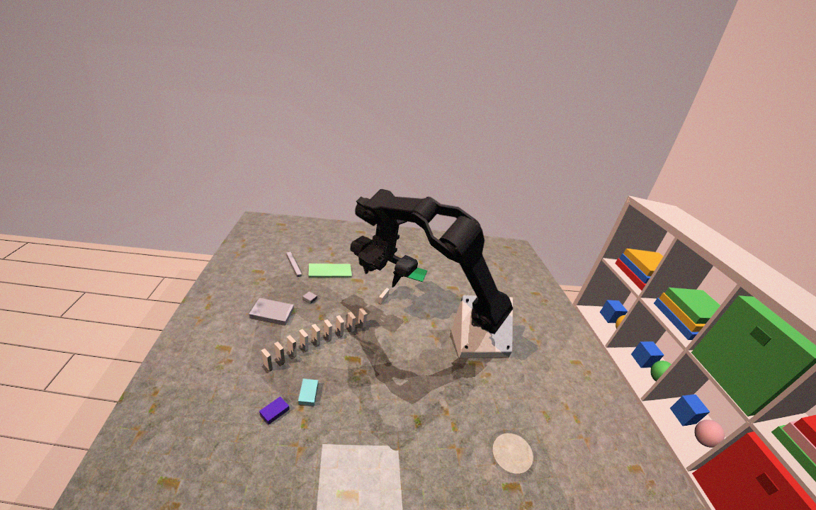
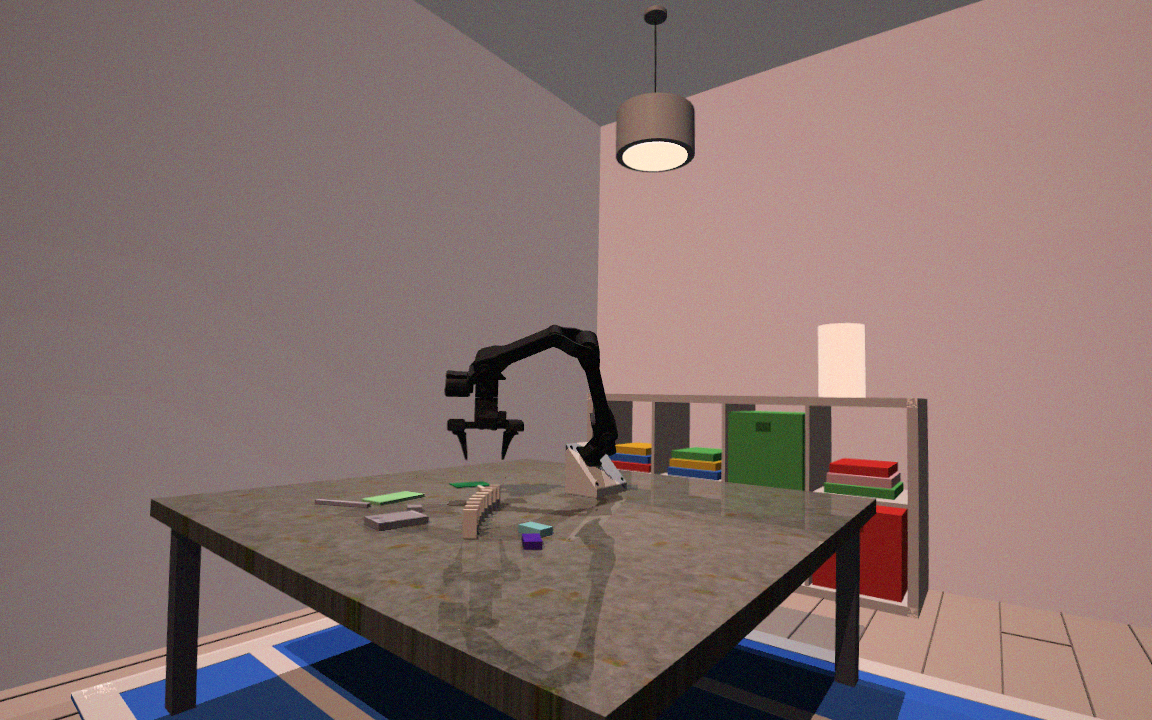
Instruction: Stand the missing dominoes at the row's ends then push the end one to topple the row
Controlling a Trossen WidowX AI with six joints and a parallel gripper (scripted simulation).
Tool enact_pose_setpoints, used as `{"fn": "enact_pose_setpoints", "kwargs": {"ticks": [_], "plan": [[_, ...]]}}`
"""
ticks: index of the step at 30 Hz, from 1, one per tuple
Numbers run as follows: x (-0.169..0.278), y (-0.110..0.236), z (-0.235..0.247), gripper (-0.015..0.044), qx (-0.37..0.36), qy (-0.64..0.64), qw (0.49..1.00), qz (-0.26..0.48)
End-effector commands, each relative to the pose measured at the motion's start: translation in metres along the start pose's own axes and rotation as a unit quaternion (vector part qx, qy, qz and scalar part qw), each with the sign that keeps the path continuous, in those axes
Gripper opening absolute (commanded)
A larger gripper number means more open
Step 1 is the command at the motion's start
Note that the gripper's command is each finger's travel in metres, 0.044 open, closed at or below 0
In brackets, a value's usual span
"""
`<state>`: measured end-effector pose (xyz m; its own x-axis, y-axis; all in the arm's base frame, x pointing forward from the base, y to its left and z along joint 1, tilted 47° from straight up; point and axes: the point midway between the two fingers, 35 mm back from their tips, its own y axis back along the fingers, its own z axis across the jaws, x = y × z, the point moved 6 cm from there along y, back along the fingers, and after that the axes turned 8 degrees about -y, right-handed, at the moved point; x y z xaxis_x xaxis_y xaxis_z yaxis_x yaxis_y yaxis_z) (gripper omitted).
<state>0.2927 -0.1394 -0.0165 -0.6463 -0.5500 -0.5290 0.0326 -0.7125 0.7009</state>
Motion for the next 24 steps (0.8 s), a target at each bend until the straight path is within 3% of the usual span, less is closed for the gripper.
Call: {"fn": "enact_pose_setpoints", "kwargs": {"ticks": [1,8,15,24], "plan": [[0.023,-0.016,0.0,0.044,-0.001,0.053,0.999,0.0],[0.023,-0.018,0.0,0.044,-0.001,0.053,0.999,0.0],[0.022,-0.08,0.0,0.044,-0.002,0.053,0.999,-0.001],[0.024,-0.087,-0.001,0.044,-0.002,0.053,0.999,-0.001]]}}
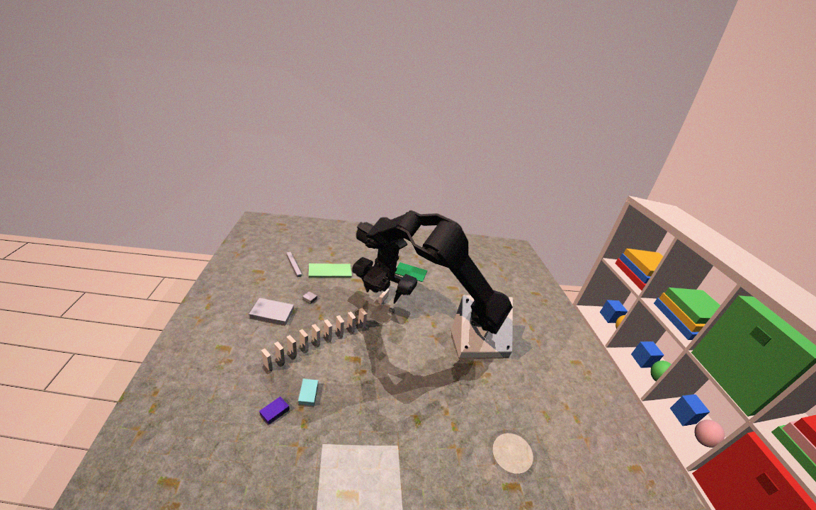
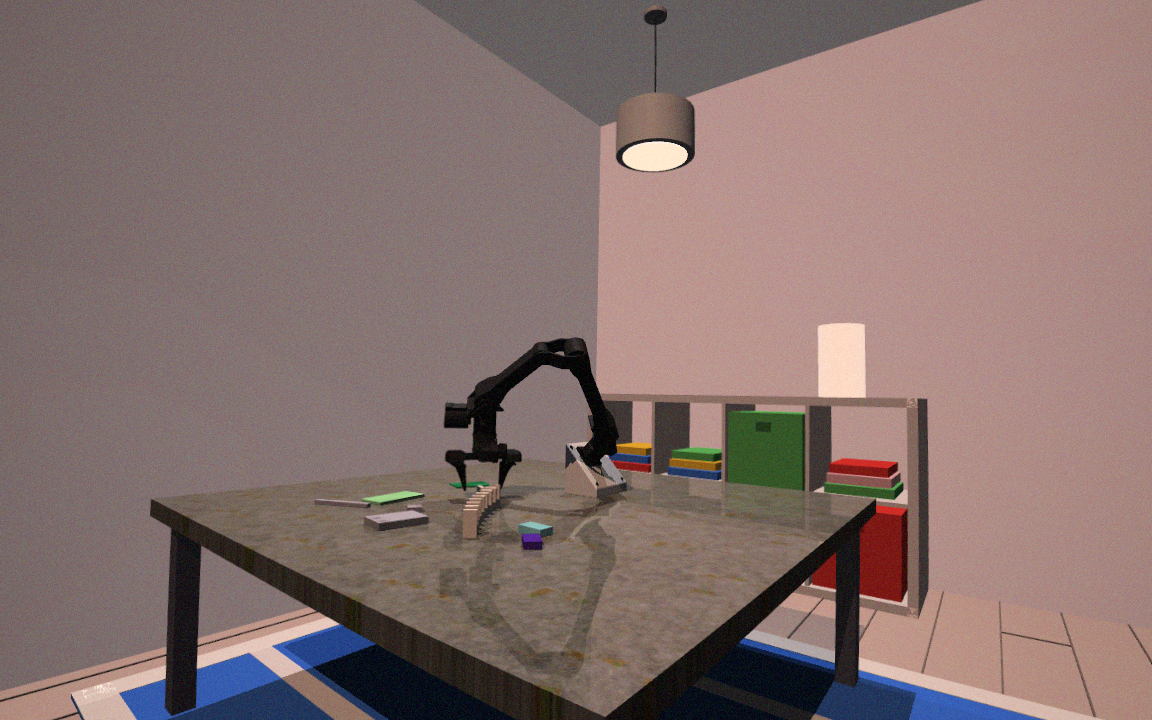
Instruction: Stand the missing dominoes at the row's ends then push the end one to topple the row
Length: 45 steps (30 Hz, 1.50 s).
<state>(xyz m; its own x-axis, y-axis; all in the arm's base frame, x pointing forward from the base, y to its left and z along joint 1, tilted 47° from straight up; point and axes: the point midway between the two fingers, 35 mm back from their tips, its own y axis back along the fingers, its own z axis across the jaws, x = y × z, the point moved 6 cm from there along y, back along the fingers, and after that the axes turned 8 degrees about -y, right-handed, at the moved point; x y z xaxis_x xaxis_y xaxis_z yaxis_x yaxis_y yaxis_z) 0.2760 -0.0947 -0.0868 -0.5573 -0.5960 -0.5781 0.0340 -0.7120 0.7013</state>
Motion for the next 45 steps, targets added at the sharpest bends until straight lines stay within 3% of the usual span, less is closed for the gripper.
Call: {"fn": "enact_pose_setpoints", "kwargs": {"ticks": [1,11,27,36,45], "plan": [[0.0,-0.007,0.001,0.044,-0.002,-0.003,1.0,-0.002],[0.0,-0.015,0.001,0.044,-0.002,-0.003,1.0,-0.002],[0.0,-0.015,0.001,0.0029,-0.002,-0.003,1.0,-0.002],[0.0,-0.007,0.001,0.0029,-0.002,-0.003,1.0,-0.002],[0.0,0.1,0.005,0.0029,-0.001,-0.003,1.0,0.0]]}}
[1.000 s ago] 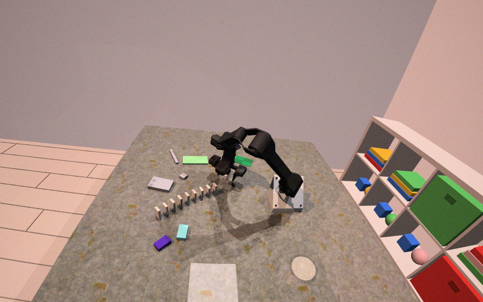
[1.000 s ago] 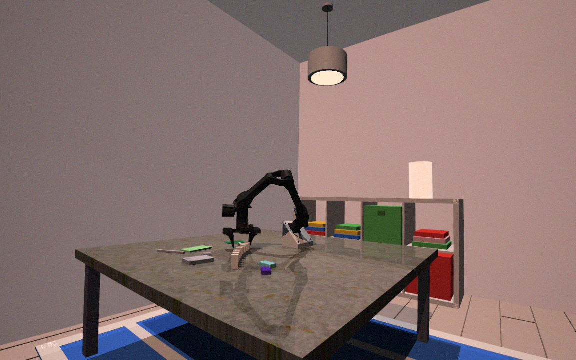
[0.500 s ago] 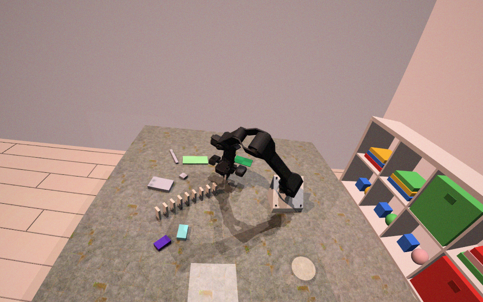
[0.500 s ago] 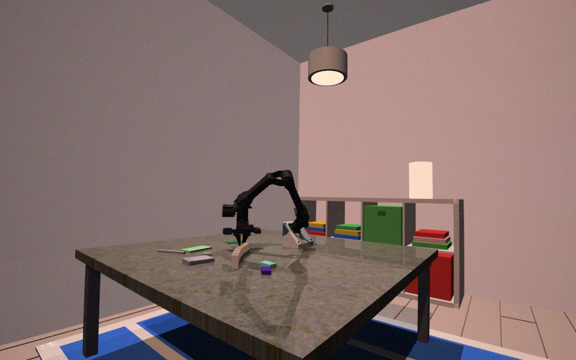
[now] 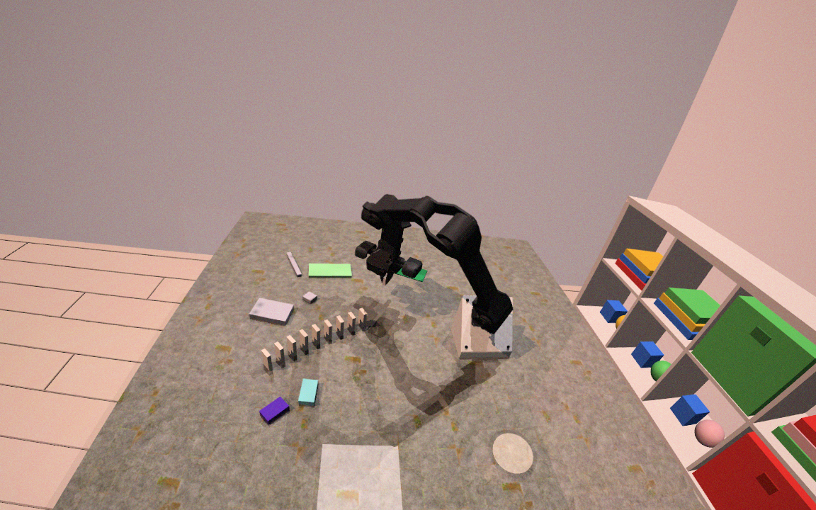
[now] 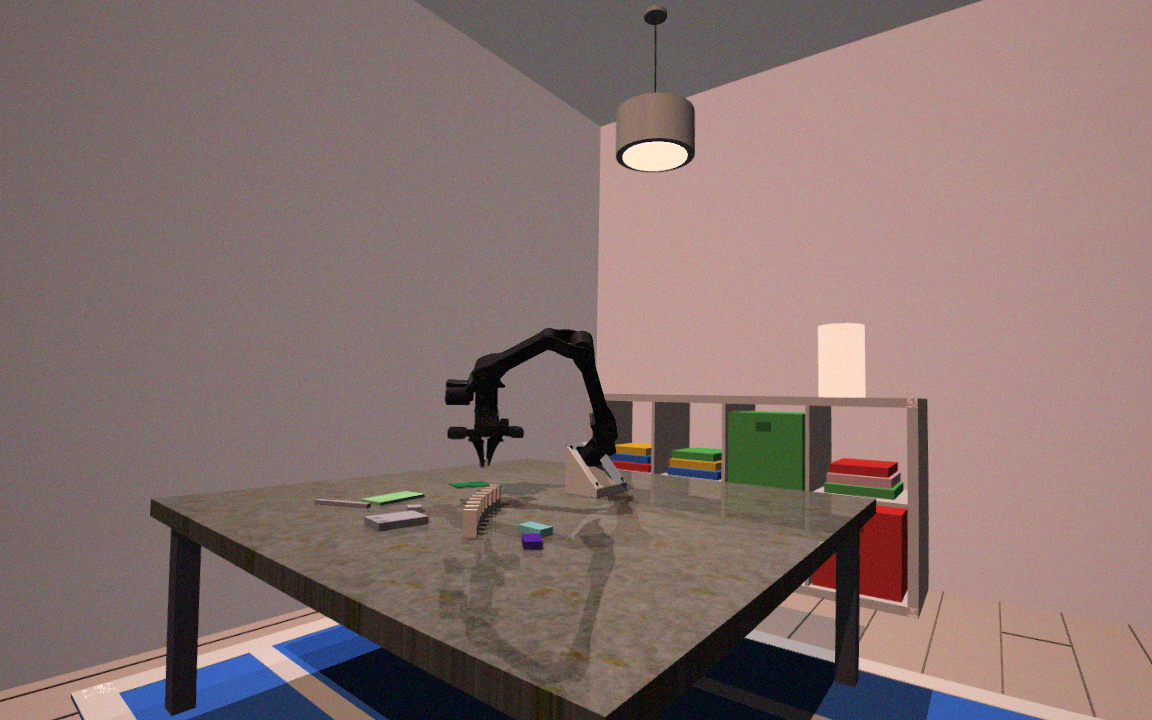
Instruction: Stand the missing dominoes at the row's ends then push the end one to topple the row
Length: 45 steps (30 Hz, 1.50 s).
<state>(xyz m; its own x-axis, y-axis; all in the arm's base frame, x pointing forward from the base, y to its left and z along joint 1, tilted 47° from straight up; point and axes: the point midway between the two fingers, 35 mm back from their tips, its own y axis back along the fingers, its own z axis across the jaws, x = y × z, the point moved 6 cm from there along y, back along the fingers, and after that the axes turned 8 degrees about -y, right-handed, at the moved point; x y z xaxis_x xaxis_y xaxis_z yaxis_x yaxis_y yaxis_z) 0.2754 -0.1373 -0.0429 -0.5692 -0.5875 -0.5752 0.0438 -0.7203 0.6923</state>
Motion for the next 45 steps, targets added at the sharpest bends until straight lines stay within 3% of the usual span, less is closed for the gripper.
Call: {"fn": "enact_pose_setpoints", "kwargs": {"ticks": [1,4,9,16,21,26,28,32,45], "plan": [[-0.001,0.052,0.003,0.0029,0.006,0.004,1.0,0.002],[-0.001,0.078,0.005,0.0029,0.007,0.003,1.0,0.003],[-0.001,0.08,0.004,0.0029,0.007,-0.005,1.0,0.003],[0.013,0.084,-0.021,0.0029,0.008,-0.315,0.949,0.001],[0.025,0.085,-0.039,0.0029,0.009,-0.541,0.841,-0.001],[0.038,0.085,-0.056,0.0029,0.01,-0.733,0.68,-0.003],[0.043,0.084,-0.063,0.0029,0.009,-0.796,0.605,-0.004],[0.049,0.083,-0.07,0.0029,0.009,-0.861,0.508,-0.006],[0.049,0.083,-0.071,0.0029,0.009,-0.865,0.501,-0.006]]}}
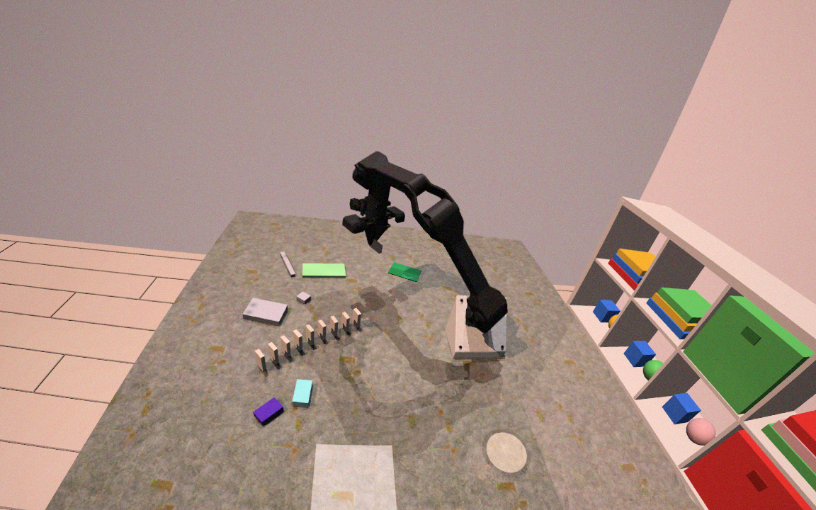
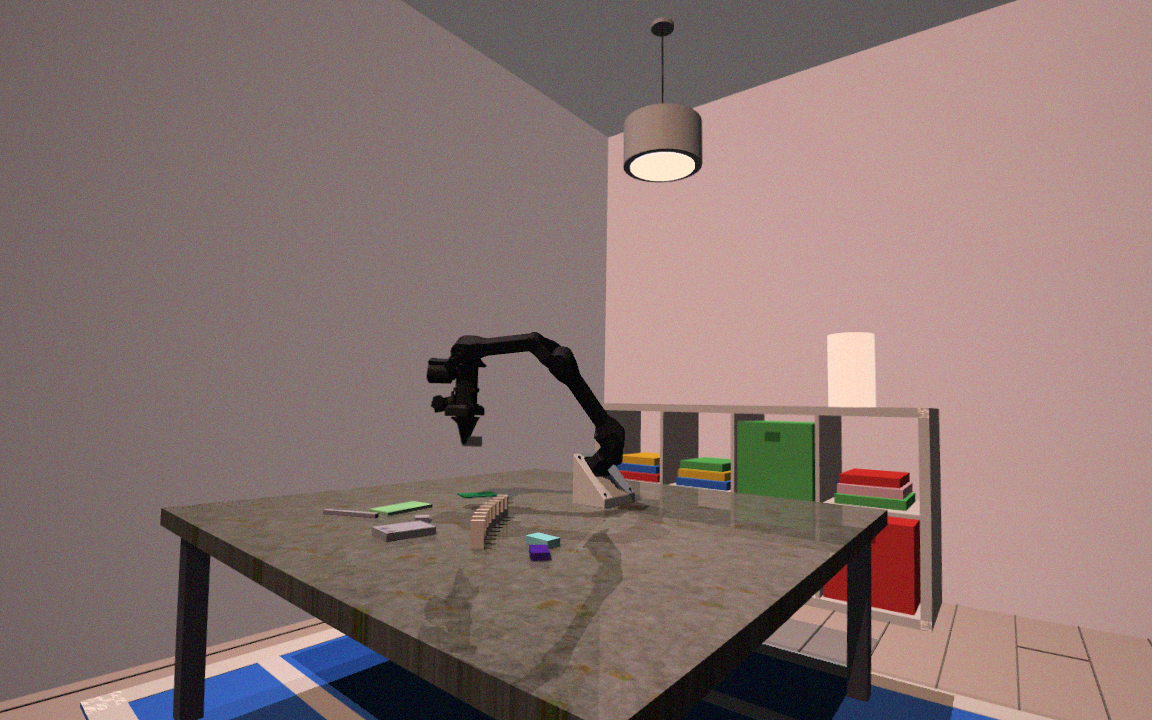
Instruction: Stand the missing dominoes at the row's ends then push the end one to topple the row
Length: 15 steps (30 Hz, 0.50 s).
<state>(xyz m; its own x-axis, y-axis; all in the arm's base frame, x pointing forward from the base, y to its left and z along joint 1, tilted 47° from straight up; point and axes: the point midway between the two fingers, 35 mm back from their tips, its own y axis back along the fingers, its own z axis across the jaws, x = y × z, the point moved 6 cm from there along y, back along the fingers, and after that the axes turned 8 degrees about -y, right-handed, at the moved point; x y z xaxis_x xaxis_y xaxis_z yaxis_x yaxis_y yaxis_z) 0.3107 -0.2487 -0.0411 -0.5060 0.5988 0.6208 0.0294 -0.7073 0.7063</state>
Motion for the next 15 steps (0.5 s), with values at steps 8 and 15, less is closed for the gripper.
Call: {"fn": "enact_pose_setpoints", "kwargs": {"ticks": [8,15], "plan": [[-0.007,-0.007,-0.004,0.0029,0.012,-0.04,0.999,-0.013],[-0.015,-0.025,-0.006,0.0029,0.04,-0.033,0.997,-0.057]]}}
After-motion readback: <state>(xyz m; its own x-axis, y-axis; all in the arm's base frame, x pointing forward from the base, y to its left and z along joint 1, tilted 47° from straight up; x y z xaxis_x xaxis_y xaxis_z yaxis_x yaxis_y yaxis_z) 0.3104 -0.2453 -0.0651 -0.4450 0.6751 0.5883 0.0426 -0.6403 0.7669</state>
